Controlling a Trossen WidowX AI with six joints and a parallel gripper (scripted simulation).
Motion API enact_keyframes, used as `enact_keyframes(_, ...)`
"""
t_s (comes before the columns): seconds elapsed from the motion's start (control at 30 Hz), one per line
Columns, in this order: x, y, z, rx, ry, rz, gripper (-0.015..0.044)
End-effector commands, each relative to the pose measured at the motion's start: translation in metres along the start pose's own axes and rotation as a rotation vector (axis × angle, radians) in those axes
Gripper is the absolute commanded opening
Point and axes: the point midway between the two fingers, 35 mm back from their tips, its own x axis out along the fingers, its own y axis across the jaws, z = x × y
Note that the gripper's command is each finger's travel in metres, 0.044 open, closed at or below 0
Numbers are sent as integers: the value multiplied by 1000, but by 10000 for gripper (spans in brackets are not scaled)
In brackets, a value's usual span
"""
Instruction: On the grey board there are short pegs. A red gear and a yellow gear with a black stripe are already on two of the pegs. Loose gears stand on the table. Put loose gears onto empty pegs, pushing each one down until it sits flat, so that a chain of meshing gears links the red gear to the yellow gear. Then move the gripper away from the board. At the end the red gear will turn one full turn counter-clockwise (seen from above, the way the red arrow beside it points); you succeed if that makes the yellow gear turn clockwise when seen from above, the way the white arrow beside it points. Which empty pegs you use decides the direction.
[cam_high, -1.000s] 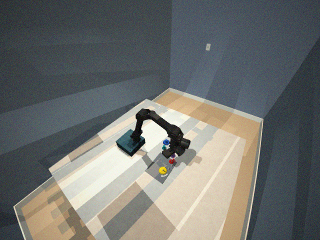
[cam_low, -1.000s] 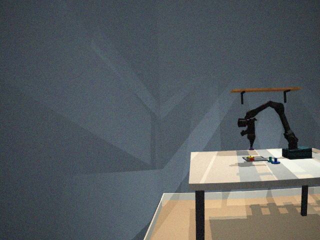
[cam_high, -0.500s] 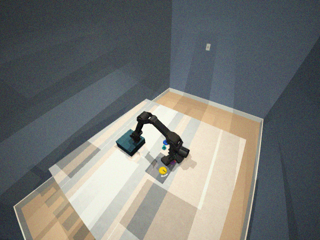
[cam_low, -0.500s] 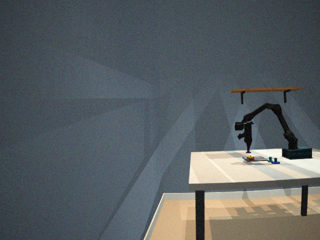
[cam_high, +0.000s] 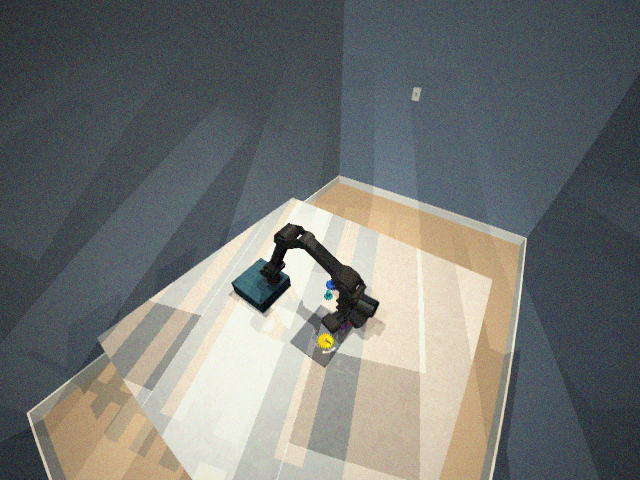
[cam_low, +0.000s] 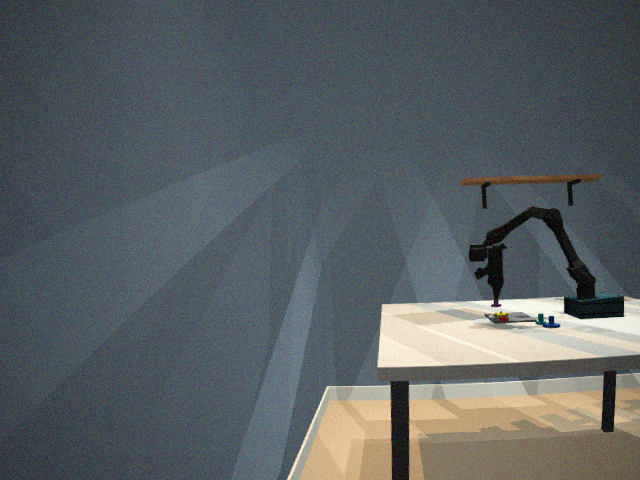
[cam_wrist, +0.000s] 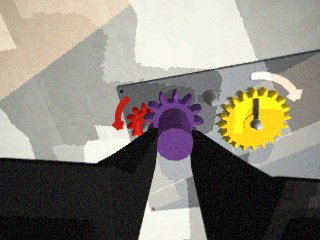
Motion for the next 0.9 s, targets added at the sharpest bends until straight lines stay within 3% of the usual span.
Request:
enact_keyframes(0.0, -1, 0, 0, -5, -1, 3, 0)
enact_keyframes(0.87, 23, 0, 0, -211, -1, 3, 0)
